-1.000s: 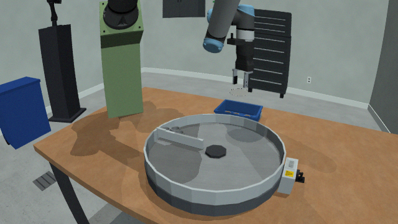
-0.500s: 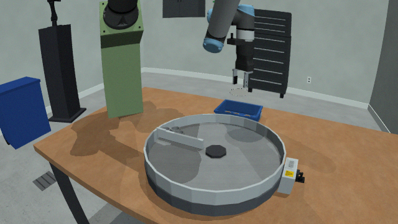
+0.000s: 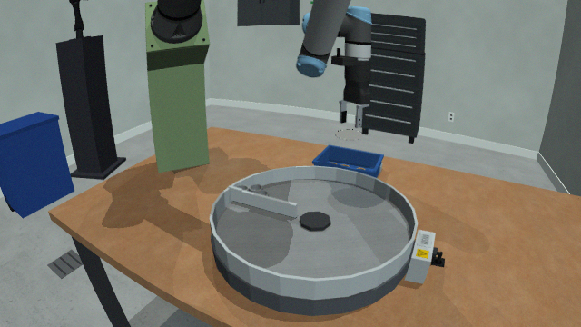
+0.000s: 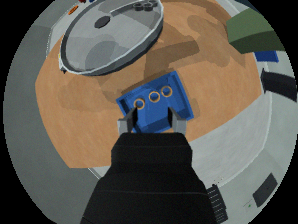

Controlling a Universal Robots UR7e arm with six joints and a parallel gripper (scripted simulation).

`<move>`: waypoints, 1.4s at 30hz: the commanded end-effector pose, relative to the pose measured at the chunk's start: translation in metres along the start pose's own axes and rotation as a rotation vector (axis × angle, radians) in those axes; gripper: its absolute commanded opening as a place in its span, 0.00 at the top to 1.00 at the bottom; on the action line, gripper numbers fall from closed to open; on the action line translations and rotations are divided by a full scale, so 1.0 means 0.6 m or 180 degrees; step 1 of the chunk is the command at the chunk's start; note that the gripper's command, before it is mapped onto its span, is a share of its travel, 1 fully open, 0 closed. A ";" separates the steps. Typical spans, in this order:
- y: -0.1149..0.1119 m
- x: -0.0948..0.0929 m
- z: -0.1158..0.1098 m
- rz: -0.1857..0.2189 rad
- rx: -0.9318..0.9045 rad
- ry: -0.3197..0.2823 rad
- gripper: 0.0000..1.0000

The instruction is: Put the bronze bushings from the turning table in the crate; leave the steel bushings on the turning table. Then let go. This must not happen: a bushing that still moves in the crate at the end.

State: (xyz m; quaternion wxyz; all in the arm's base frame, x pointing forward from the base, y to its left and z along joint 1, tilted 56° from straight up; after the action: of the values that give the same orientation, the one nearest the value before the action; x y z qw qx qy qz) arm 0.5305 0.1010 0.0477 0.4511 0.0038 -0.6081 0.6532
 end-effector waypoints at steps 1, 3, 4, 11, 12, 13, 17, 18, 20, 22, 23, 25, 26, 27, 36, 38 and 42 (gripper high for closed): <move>-0.001 0.005 -0.001 0.0000 -0.0732 0.0003 0.00; -0.001 0.005 -0.001 0.0000 -0.0732 0.0003 0.00; -0.001 0.005 -0.001 0.0000 -0.0732 0.0003 0.00; -0.001 0.005 -0.001 0.0000 -0.0732 0.0003 0.00; -0.001 0.005 -0.001 0.0000 -0.0732 0.0003 0.00; 0.000 0.002 -0.001 0.0002 -0.0142 -0.0002 0.00; -0.001 0.005 -0.001 0.0000 -0.0737 0.0003 0.00; -0.001 0.005 -0.001 0.0000 -0.0737 0.0003 0.00; -0.001 0.005 -0.001 0.0000 -0.0737 0.0003 0.00; -0.001 0.005 -0.001 0.0000 -0.0737 0.0003 0.00; -0.001 0.005 -0.001 0.0000 -0.0737 0.0003 0.00; -0.001 0.005 -0.001 0.0000 -0.0737 0.0003 0.00; -0.001 0.005 -0.001 0.0000 -0.0737 0.0003 0.00; -0.001 0.005 -0.001 0.0000 -0.0737 0.0003 0.00; 0.000 0.001 0.000 0.0002 0.0002 -0.0003 0.00; 0.000 0.001 0.000 0.0002 0.0002 -0.0003 0.00; 0.000 0.001 0.000 0.0002 0.0002 -0.0003 0.00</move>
State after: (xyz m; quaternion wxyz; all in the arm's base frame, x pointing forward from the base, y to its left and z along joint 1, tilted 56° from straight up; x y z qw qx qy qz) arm 0.5305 0.1010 0.0476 0.4511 0.0040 -0.6078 0.6535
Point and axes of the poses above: the point where the finger pads meet when closed, its own x axis back along the fingers, its own y axis across the jaws, z = x × y, the point moved 7 cm from there along x, back along the fingers, and after that the axes turned 3 degrees about x, right-handed, at the moved point
